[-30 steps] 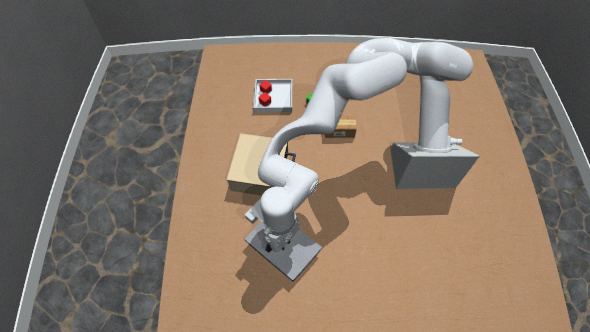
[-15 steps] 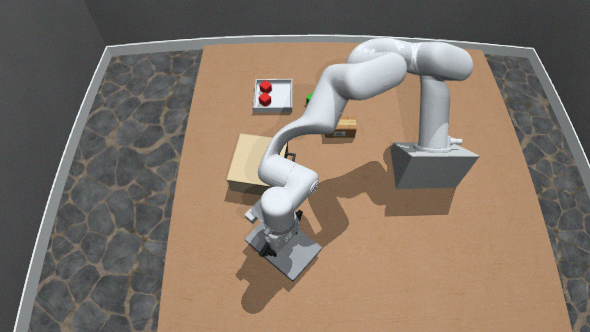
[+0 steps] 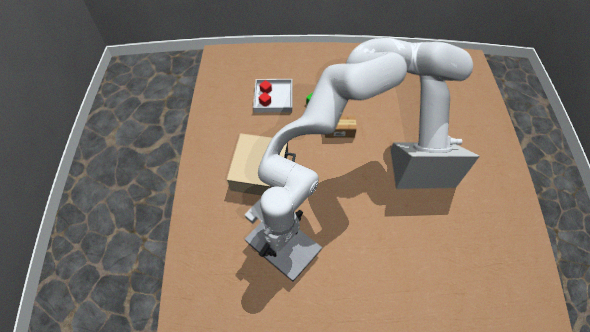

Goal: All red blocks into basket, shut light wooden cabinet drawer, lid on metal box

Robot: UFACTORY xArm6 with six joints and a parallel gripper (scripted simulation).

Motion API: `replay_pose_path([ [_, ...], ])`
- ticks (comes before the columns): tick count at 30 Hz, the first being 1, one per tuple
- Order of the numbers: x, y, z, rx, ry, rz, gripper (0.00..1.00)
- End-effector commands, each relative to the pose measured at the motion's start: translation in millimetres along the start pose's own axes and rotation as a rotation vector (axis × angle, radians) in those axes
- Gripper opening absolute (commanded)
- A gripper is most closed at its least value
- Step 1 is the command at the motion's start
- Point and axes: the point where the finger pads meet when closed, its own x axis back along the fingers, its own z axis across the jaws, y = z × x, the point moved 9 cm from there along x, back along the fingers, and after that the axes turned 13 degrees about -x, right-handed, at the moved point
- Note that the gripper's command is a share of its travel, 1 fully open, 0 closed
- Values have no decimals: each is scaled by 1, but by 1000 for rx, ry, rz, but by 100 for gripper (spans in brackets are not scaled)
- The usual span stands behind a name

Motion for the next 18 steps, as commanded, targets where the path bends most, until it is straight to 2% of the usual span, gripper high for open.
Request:
replay_pose_path([
  [1, 2, -1, -1, -1, -5, 0, 100],
  [18, 5, -1, -1, -1, -5, 0, 100],
])
